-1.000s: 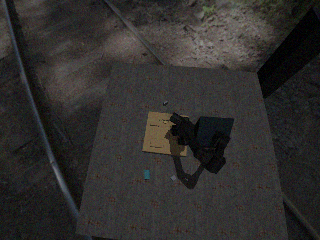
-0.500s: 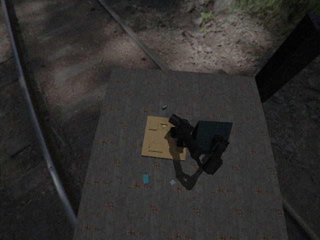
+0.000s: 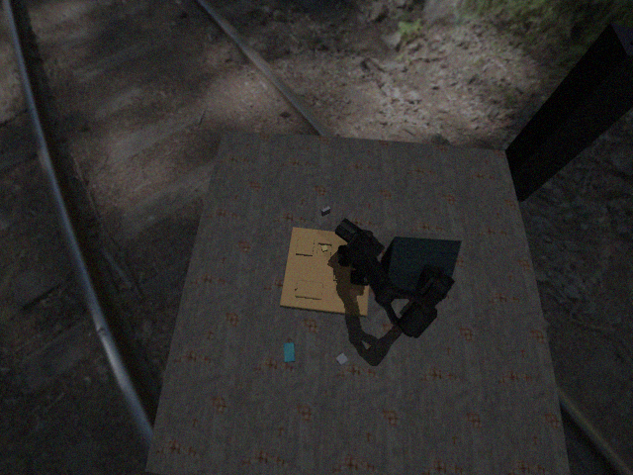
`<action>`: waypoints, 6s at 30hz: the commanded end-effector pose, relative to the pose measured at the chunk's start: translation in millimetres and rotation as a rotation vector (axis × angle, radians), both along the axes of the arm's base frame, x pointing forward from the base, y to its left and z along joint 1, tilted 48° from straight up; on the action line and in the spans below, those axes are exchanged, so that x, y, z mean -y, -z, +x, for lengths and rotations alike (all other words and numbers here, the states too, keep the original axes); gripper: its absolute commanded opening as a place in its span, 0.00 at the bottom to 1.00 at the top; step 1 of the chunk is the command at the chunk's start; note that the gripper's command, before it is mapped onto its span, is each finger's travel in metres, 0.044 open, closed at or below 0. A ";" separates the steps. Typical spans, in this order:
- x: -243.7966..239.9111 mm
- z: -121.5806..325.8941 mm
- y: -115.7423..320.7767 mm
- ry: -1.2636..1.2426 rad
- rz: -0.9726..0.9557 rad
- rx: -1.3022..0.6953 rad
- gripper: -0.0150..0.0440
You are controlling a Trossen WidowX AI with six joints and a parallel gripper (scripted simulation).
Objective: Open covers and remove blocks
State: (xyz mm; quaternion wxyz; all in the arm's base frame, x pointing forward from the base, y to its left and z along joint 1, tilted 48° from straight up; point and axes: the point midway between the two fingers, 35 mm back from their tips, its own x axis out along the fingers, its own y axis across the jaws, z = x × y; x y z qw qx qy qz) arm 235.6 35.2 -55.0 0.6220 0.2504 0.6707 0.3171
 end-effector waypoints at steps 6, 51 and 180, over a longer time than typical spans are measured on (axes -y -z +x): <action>7.4 0.6 9.8 -0.004 -0.003 0.000 0.25; 40.8 2.2 23.4 -0.005 -0.002 0.000 0.25; 3.5 92.1 1.1 -0.005 0.002 0.003 0.25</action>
